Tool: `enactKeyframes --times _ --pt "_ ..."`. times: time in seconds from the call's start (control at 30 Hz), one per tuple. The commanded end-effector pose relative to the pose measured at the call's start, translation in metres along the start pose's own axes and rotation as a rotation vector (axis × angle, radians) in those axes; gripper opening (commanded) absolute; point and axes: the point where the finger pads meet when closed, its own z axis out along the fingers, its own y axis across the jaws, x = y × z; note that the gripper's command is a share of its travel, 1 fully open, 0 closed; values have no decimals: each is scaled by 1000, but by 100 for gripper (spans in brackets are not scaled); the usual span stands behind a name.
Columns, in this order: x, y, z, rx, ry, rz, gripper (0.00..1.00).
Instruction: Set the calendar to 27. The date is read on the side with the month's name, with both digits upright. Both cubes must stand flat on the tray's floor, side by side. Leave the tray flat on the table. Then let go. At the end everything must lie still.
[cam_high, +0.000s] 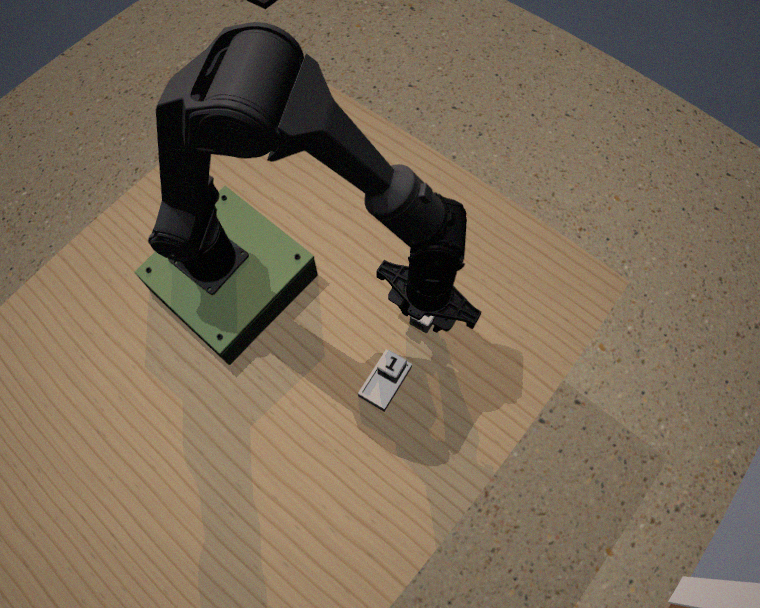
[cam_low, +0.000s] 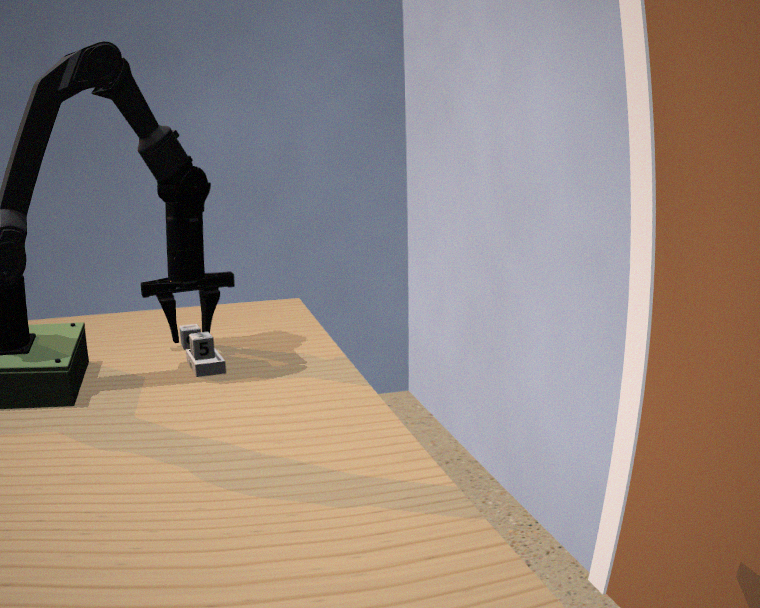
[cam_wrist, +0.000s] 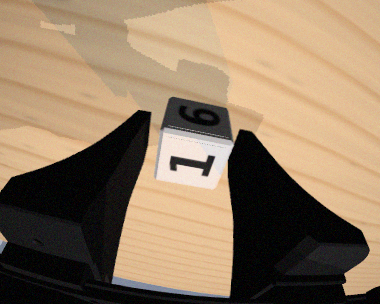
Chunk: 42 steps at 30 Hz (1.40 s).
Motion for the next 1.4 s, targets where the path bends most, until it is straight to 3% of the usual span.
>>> enactKeyframes --times 0.0,1.1,1.13,1.37 --pt "-1 -1 1 3 -2 1 60" --pt "-1 -1 1 3 -2 1 60" --pt "-1 -1 1 3 -2 1 35" --pt "-1 -1 1 3 -2 1 35"
